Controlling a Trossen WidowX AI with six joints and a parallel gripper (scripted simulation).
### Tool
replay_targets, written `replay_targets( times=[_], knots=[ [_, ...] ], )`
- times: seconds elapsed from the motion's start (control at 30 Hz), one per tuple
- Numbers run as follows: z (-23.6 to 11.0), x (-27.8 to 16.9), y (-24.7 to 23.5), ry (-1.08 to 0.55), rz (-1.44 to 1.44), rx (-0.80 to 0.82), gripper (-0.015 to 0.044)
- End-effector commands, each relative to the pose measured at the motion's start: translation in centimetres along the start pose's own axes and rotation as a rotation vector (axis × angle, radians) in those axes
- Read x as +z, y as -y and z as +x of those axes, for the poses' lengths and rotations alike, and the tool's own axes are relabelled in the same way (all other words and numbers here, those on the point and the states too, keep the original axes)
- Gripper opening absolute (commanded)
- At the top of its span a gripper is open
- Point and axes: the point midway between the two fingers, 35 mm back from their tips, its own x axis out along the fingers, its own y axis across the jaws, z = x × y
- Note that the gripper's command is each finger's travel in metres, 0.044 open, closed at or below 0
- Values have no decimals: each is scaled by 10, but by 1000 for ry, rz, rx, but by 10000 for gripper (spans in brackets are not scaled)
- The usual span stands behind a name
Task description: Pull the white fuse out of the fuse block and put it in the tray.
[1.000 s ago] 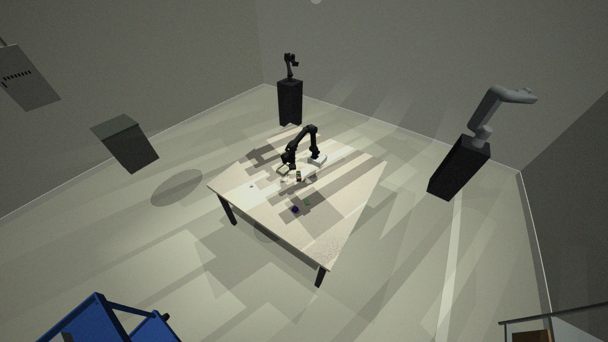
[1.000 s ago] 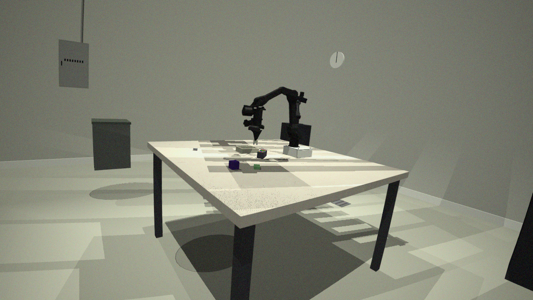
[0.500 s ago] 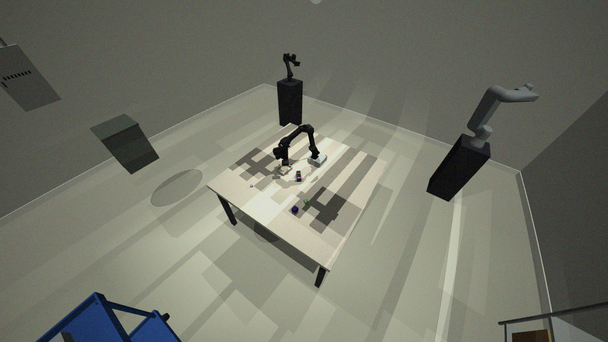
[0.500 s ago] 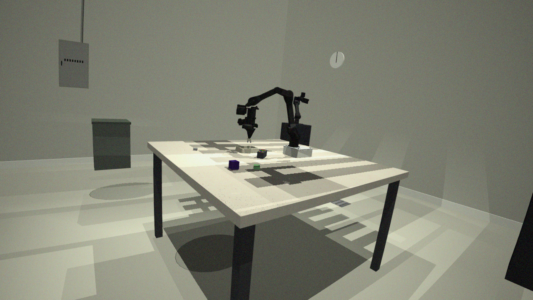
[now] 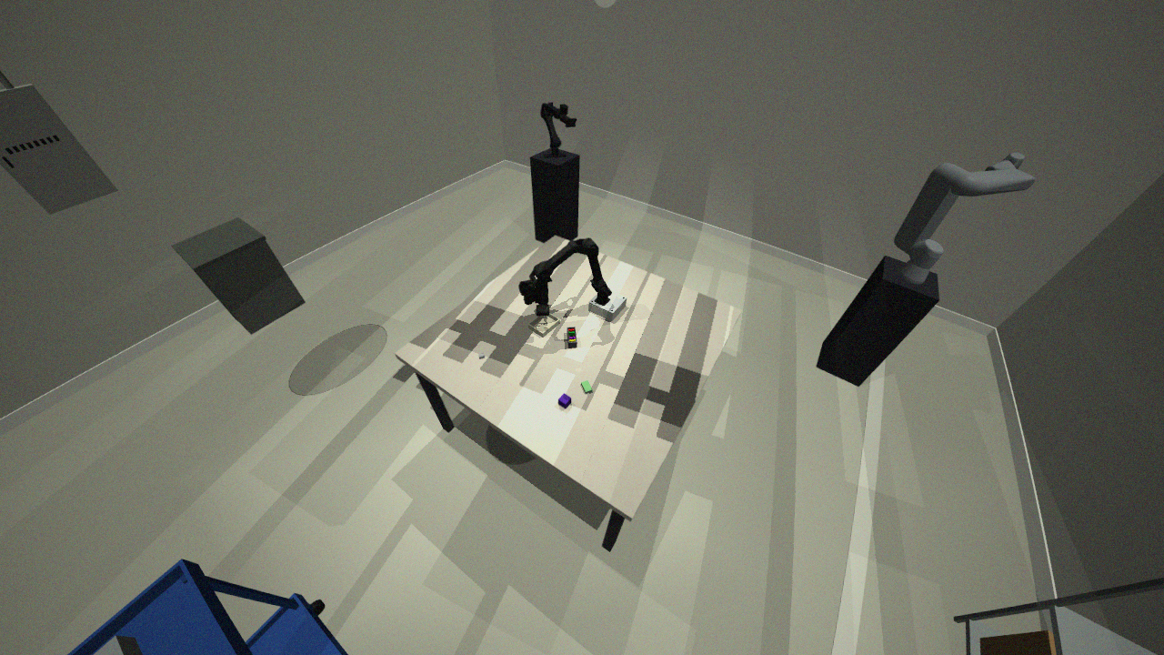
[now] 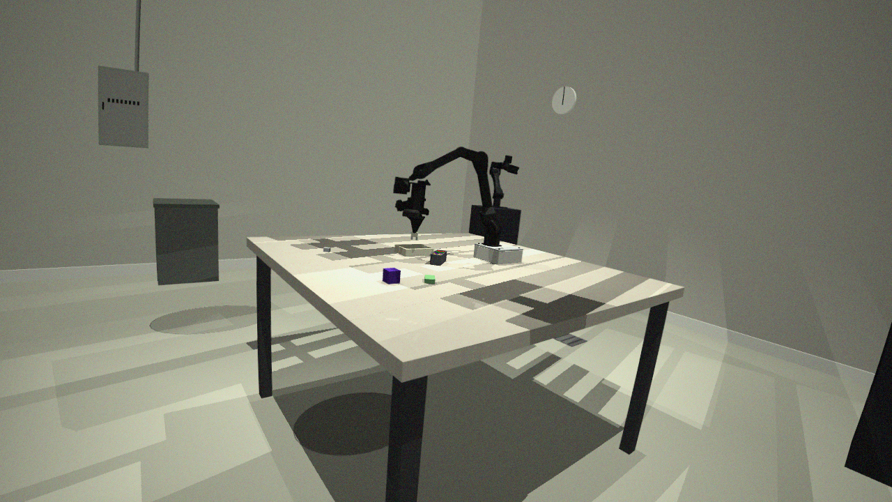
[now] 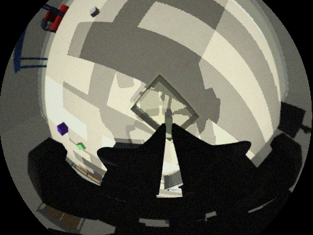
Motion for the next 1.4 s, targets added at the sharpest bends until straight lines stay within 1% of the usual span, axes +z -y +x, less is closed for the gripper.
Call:
replay_targets(
  times=[0.0,0.47,0.63,1.03,1.07,1.17,1.37],
  knots=[
    [10,-2,1,-12,-7,-4,0],
    [32,-3,1,-12,-7,-4,0],
    [33,-3,1,-12,-7,-4,0],
    [30,-1,1,-6,0,-2,315],
    [27,-1,1,-6,-1,-2,330],
    [-4,-2,1,-12,-6,-3,330],
    [-7,-2,1,-12,-7,-4,330]
  ],
)
